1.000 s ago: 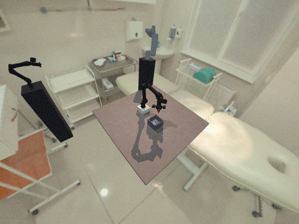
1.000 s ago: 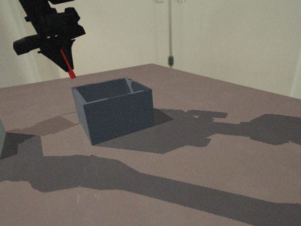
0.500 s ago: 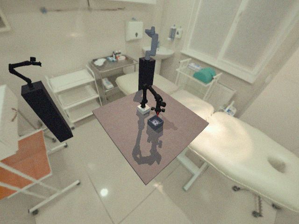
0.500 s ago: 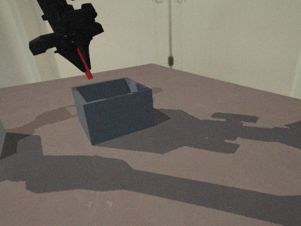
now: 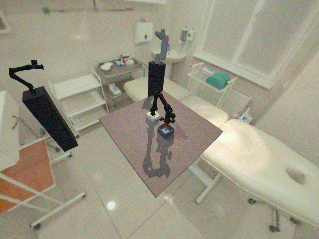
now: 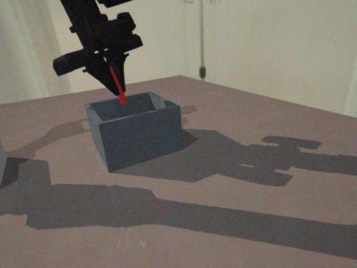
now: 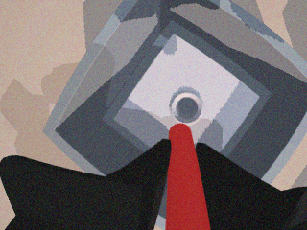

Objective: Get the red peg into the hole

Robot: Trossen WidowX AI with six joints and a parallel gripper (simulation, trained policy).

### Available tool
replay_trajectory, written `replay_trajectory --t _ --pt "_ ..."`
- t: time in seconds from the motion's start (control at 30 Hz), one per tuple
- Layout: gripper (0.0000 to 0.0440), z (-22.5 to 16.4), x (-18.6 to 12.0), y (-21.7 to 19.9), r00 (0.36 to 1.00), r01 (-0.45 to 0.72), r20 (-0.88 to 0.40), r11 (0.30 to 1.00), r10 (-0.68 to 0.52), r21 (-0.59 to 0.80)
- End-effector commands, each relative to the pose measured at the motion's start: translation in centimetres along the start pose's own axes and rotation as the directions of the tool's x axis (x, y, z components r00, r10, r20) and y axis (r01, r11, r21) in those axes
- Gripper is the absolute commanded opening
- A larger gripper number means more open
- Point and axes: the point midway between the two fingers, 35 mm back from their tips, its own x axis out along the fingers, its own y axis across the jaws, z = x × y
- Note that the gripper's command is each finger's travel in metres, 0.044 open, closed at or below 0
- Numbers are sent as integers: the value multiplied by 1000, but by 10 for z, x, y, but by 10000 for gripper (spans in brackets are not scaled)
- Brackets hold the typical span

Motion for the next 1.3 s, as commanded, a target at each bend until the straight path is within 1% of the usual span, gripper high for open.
replay_trajectory --t 0.0,0.23,0.3,0.33,0.47,0.5,0.6,0.63,0.77,1.03,1.07,1.27 --pt "12 6 7 2 1000 -1 -11 1000 1 8" --pt "10 9 28 0 999 26 -40 1000 -26 9" --pt "25 9 34 -1 998 37 -47 999 -37 3" --pt "42 9 38 -2 998 42 -50 999 -42 -1" --pt "136 10 46 -4 996 61 -60 998 -63 -22" --pt "146 11 48 -5 995 71 -63 997 -73 -31" --pt "150 13 51 -3 994 81 -68 996 -84 -37" --pt "166 16 51 -1 995 77 -64 996 -79 -39" --pt "259 27 53 7 996 67 -53 997 -69 -50" --pt "430 50 53 20 998 57 -25 996 -59 -67" --pt "440 54 53 23 999 49 -15 997 -50 -66" --pt "440 77 49 29 999 25 35 998 -24 -49"
